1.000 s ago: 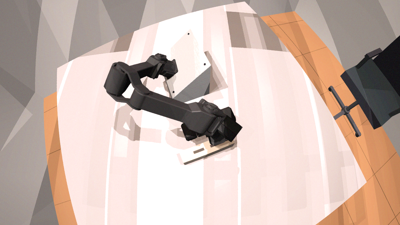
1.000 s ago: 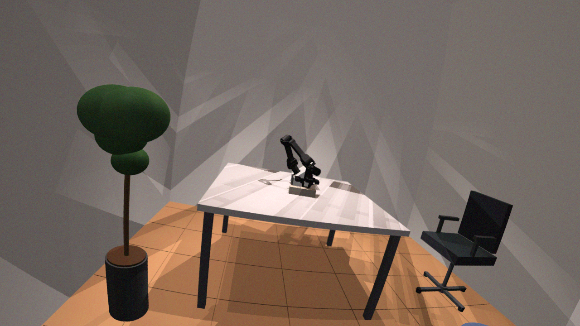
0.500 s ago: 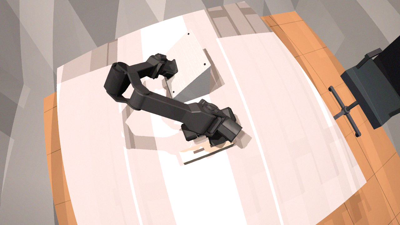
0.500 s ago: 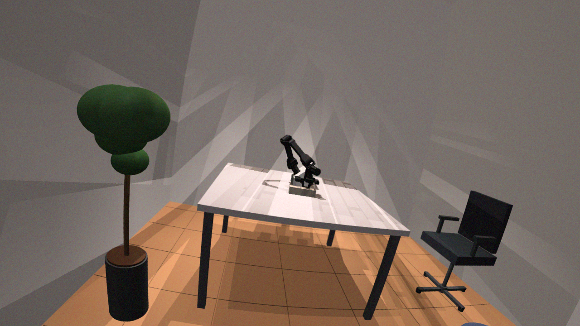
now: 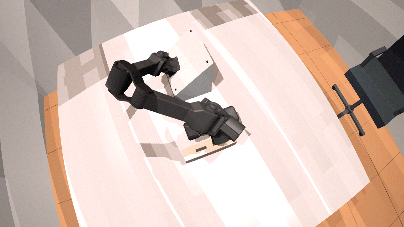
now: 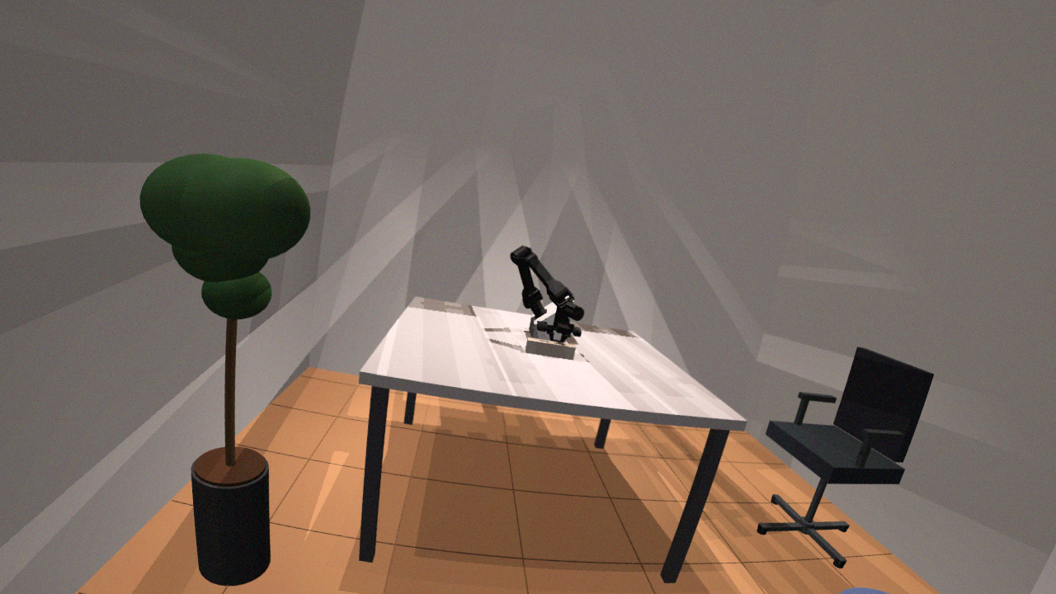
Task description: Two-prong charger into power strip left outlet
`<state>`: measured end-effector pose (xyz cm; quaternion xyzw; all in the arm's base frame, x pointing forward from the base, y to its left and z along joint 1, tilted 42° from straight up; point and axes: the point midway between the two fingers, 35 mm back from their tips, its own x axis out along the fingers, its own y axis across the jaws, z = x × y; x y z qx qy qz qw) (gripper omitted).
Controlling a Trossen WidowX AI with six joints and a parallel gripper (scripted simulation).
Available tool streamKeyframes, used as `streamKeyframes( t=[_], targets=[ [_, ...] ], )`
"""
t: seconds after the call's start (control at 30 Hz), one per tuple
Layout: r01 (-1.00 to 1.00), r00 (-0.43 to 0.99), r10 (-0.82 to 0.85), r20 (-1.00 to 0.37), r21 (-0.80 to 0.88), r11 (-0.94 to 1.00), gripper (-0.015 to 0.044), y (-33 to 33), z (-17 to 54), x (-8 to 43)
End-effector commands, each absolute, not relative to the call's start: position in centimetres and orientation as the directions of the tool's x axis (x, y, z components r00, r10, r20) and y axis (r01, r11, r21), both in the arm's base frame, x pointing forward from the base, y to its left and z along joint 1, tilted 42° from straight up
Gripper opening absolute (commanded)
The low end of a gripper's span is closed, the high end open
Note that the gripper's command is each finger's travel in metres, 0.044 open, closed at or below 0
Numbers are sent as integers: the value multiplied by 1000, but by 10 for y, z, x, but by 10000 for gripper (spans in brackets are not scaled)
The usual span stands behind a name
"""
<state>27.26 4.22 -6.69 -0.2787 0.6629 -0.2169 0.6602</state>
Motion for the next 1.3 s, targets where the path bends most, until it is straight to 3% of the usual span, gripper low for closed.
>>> streamKeyframes(
  t=[0.0, 1.27],
  targets=[
    [-89, 30, -660, -751, -659, 747, 0, 42, -66, 274],
    [-89, 30, -660, -751, -659, 747, 0, 43, -66, 283]
  ],
)
